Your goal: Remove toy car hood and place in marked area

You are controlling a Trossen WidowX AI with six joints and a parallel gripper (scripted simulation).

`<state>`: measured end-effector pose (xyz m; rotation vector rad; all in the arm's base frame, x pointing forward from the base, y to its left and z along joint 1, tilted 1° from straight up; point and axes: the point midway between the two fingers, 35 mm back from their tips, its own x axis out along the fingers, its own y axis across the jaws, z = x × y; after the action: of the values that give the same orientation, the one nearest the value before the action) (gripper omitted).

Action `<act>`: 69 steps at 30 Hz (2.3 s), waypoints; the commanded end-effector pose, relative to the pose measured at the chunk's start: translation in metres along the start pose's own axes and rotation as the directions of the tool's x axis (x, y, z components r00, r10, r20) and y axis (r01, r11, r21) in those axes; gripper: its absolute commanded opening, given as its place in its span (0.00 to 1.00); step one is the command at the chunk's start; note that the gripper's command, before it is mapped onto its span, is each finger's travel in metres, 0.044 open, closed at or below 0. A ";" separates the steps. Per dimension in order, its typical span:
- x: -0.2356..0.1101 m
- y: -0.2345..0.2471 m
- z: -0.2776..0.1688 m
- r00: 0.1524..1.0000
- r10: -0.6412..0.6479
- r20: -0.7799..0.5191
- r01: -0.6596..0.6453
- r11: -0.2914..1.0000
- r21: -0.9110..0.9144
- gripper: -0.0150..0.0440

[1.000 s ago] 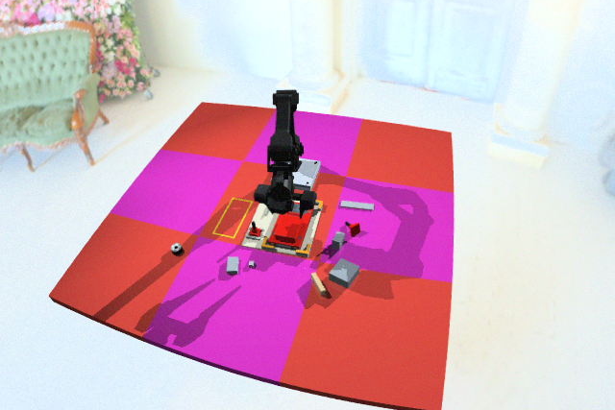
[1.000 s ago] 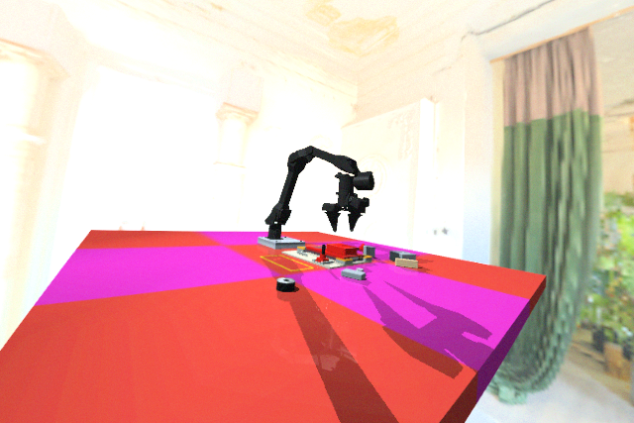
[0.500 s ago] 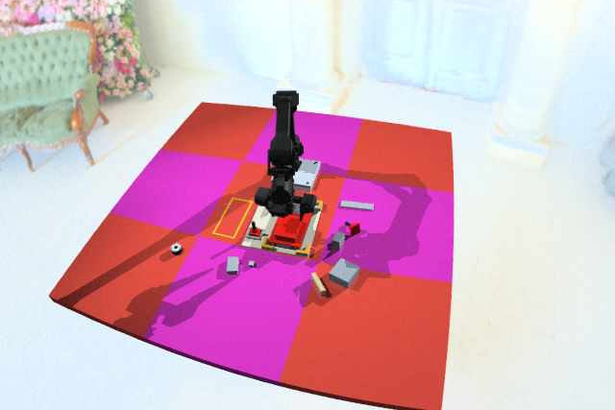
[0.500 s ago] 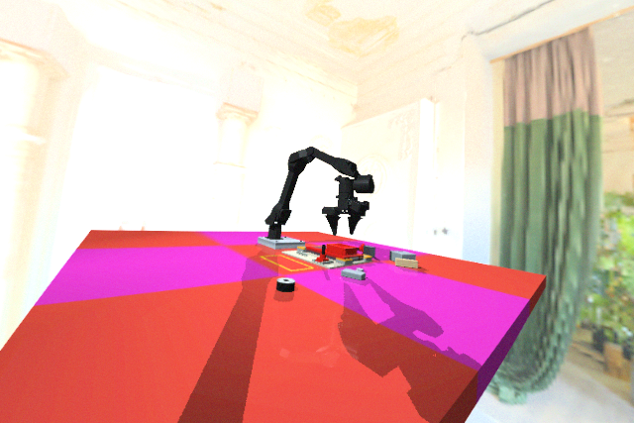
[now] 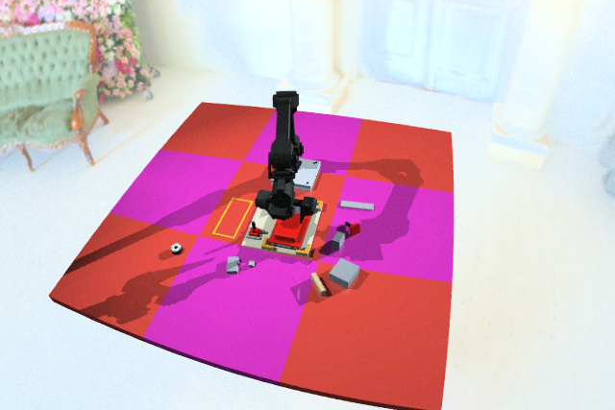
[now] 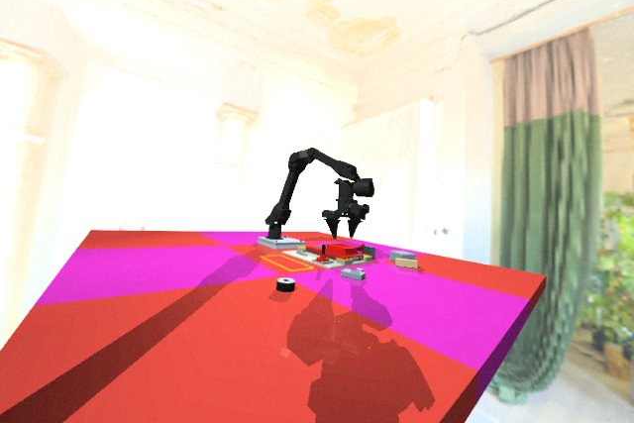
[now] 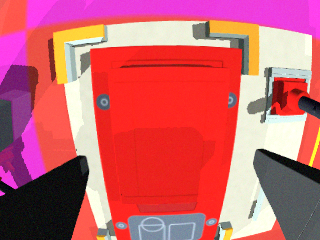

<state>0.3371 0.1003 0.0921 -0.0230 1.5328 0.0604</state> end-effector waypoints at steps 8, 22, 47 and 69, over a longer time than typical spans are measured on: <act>0.013 -0.001 -0.003 1.000 -0.007 -0.012 0.007 1.000 0.005 1.00; 0.023 0.000 -0.004 1.000 -0.006 -0.012 0.007 1.000 0.005 1.00; 0.031 0.000 -0.004 1.000 -0.006 -0.012 0.007 1.000 0.005 1.00; 0.042 0.000 -0.004 1.000 -0.006 -0.012 0.007 1.000 0.005 1.00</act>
<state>0.3367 0.1022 0.0553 -0.0233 1.5348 0.0602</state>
